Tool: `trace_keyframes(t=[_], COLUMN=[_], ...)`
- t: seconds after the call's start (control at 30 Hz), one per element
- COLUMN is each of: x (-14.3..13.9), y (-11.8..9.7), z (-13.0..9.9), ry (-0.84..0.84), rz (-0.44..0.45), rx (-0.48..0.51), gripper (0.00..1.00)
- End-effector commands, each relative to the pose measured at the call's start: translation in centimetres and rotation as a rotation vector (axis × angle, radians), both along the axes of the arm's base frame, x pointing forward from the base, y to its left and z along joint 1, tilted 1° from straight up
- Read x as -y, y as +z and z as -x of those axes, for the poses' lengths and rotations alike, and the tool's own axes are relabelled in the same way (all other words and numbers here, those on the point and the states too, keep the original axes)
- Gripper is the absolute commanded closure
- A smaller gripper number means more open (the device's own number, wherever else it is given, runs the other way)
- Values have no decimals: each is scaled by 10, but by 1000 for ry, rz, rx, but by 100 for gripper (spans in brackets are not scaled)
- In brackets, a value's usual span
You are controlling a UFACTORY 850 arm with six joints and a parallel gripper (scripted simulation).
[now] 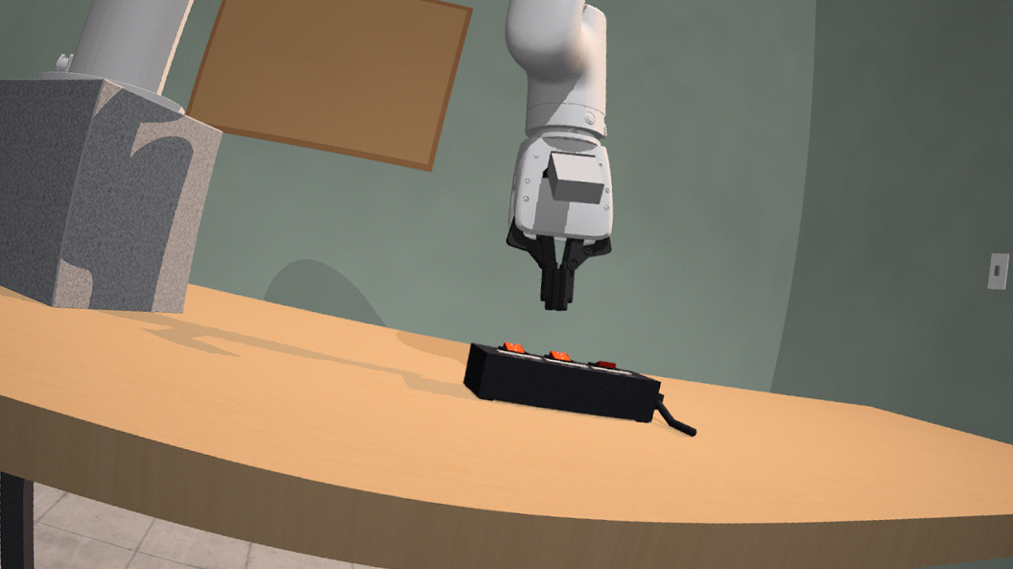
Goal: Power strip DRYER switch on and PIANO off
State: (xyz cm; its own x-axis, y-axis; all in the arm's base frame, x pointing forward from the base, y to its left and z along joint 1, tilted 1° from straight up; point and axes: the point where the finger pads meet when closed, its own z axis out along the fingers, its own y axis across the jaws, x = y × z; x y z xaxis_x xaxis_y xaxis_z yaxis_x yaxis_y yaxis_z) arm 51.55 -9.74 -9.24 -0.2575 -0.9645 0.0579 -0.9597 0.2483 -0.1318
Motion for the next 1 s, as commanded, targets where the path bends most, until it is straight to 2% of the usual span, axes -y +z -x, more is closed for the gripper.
trace_keyframes(t=[0.0, 0.97], x=[0, 1], y=[1, 3], z=[-1, -2], ry=[0, 23], rz=[0, 15], rx=[2, -3], gripper=[100, 100])
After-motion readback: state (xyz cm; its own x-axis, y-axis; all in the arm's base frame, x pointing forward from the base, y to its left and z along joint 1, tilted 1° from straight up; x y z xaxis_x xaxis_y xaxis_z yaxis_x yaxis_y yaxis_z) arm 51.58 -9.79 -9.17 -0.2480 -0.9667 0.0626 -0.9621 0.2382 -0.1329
